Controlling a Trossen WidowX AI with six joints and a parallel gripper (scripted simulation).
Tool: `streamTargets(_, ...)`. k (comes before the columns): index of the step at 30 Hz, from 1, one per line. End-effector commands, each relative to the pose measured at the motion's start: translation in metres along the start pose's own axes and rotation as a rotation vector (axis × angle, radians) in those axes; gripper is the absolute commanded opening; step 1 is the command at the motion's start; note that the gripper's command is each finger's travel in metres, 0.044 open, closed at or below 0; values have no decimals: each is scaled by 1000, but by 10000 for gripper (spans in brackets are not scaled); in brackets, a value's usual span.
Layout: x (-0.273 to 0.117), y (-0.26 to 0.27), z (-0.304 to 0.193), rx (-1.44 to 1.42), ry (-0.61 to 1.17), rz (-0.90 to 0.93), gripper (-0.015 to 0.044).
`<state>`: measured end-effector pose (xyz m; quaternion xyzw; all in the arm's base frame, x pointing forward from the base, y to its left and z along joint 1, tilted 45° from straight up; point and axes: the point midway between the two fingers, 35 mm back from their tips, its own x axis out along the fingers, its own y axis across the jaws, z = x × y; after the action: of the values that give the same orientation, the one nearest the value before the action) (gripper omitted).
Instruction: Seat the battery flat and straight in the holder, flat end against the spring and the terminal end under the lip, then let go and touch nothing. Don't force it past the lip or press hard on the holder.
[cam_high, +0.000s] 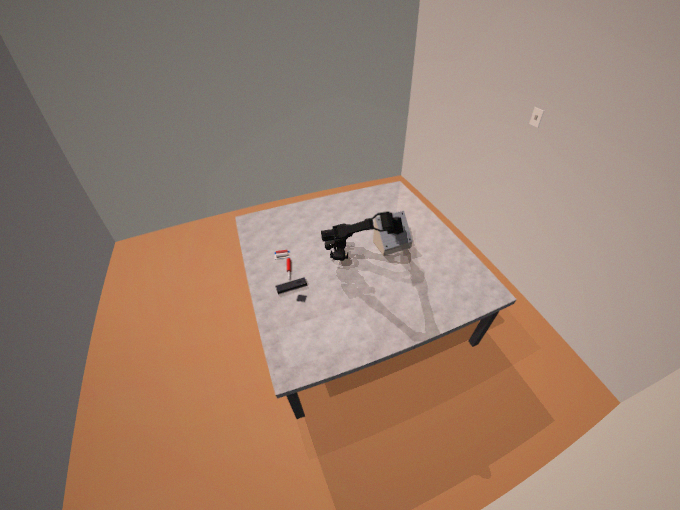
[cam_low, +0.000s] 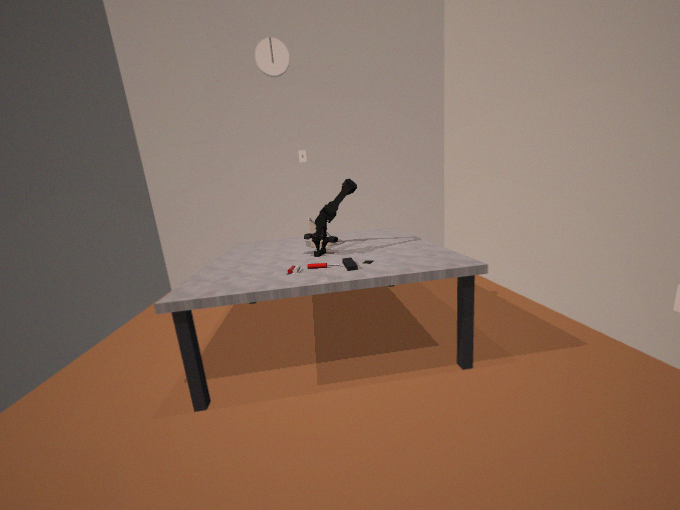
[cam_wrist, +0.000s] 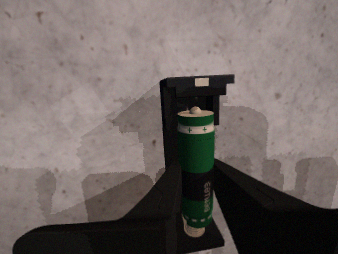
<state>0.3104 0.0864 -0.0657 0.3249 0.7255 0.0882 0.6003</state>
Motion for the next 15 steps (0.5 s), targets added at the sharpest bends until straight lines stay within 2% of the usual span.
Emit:
streamTargets(1, 1, 1, -3, 1, 21, 5, 60)
streamTargets(15, 1, 2, 8, 0, 23, 0, 60)
